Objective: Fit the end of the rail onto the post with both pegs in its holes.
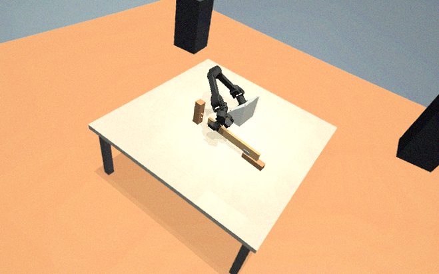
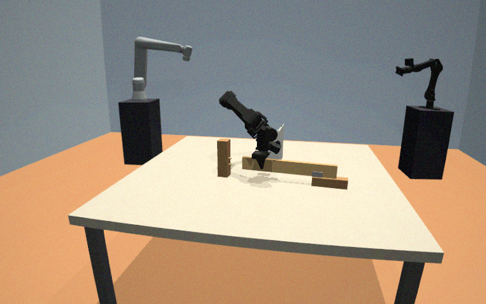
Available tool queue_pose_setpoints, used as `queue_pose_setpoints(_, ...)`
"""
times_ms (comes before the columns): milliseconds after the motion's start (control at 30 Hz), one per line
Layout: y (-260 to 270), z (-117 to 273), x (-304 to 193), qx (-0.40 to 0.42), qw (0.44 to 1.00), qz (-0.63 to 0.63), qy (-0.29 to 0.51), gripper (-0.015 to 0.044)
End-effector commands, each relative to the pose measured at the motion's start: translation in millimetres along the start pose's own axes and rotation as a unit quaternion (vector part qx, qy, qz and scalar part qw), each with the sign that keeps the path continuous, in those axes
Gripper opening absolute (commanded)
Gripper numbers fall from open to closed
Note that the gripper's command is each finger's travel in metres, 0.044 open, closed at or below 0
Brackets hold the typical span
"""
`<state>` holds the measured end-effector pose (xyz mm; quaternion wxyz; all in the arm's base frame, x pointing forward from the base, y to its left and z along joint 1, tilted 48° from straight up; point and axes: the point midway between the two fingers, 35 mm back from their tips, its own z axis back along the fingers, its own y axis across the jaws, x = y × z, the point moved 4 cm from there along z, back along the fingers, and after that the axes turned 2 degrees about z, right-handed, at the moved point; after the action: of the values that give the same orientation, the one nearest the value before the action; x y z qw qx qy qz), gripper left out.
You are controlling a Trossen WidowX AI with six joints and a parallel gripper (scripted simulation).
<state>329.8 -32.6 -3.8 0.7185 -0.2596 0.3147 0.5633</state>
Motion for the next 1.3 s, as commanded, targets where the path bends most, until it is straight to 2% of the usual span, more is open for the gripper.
queue_pose_setpoints(0, 0.1, 1.1, 0.5, -0.001, 1.000, 0.002, -0.003, 0.0000)
queue_pose_setpoints(1267, -0.5, 3.5, 2.3, -0.001, 1.000, 0.002, -0.003, 0.0000)
